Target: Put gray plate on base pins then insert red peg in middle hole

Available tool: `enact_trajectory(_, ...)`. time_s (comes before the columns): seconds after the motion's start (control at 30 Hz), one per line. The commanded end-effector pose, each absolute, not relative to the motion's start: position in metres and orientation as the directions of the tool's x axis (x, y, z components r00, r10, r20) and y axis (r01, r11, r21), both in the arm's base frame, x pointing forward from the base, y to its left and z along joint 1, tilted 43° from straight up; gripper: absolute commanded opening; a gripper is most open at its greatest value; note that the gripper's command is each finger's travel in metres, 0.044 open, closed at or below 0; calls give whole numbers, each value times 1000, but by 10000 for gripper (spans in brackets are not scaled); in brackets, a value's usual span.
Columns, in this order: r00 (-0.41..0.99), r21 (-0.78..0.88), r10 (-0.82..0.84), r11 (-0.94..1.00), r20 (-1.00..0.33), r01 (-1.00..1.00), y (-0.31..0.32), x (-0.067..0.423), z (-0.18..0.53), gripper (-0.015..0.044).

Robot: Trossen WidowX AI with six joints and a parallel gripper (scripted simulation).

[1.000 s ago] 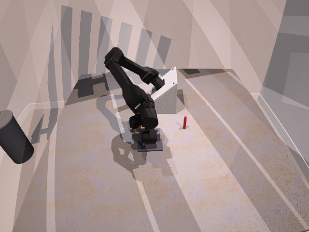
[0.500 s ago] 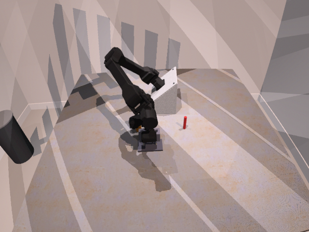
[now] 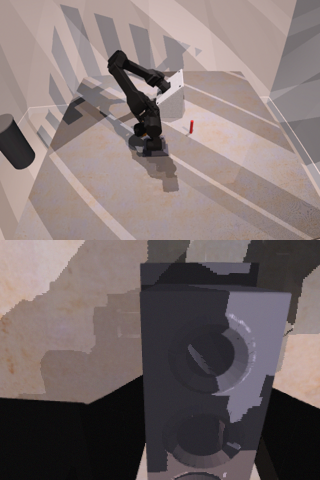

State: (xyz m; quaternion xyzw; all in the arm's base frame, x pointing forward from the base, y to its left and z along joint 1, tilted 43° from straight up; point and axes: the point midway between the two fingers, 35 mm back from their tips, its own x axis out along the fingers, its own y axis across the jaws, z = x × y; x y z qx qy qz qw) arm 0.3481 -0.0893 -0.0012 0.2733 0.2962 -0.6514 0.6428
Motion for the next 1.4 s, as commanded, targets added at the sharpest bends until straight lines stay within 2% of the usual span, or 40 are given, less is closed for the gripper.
enact_trajectory(0.0,-28,-41,-678,3,-734,999,-93,346,-6,0)
enact_trajectory(0.6,-25,-34,-676,0,-736,999,-102,347,-14,0)
enact_trajectory(1.17,-25,-34,-676,0,-736,999,-102,347,-14,440)
enact_trajectory(1.37,-25,-35,-673,2,-739,999,-86,352,2,440)
